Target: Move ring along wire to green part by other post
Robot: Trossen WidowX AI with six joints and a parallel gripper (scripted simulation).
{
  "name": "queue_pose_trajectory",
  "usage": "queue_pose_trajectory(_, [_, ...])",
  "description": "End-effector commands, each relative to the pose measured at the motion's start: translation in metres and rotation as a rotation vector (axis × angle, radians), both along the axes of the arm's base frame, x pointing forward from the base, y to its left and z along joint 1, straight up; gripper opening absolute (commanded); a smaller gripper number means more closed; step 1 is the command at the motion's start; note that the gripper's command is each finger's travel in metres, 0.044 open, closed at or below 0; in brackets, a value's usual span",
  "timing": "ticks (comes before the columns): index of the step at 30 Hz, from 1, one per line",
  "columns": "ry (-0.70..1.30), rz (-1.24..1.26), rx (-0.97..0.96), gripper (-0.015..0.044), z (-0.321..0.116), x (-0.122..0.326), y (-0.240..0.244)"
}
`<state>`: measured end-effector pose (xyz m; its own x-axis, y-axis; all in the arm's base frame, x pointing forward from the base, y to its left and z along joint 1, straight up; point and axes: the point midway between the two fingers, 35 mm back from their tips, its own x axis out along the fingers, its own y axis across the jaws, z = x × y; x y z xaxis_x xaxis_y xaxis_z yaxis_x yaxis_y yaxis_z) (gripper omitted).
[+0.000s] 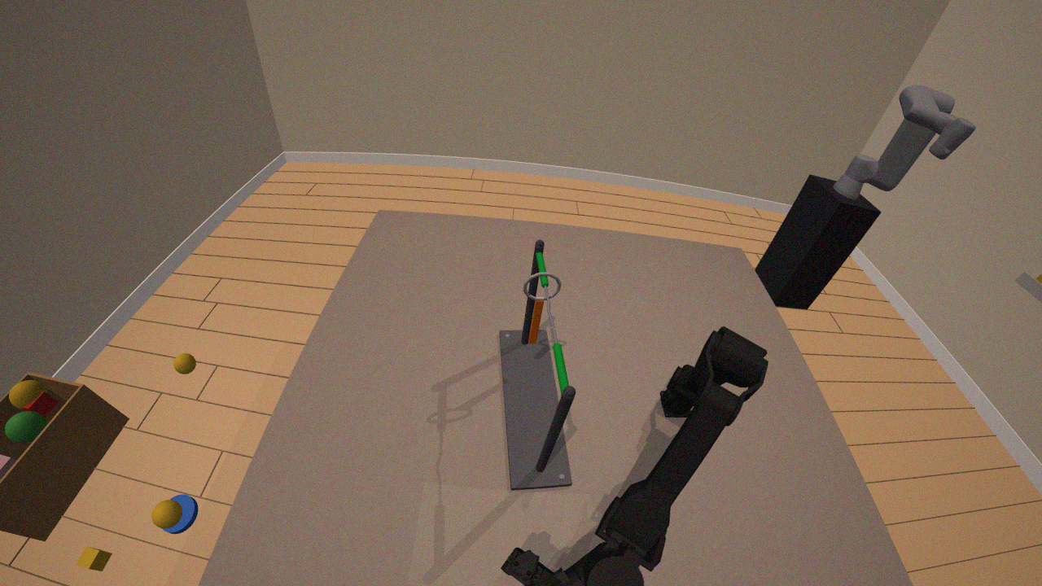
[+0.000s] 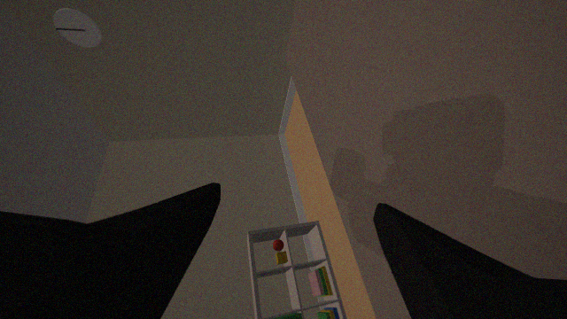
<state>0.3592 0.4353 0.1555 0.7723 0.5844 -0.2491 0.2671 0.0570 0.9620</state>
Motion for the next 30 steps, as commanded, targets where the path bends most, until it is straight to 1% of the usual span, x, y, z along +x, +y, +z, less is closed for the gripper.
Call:
queue_pose_trajectory(1, [-0.001, 0.001, -0.002, 0.0374, 0.0, 0.0, 0.0])
queue_pose_trajectory(9, [-0.107, 0.042, -0.114, 0.0164, 0.019, 0.008, -0.013])
queue_pose_trajectory(30, [-0.486, 0.153, -0.52, 0.016, 0.082, 0.033, -0.068])
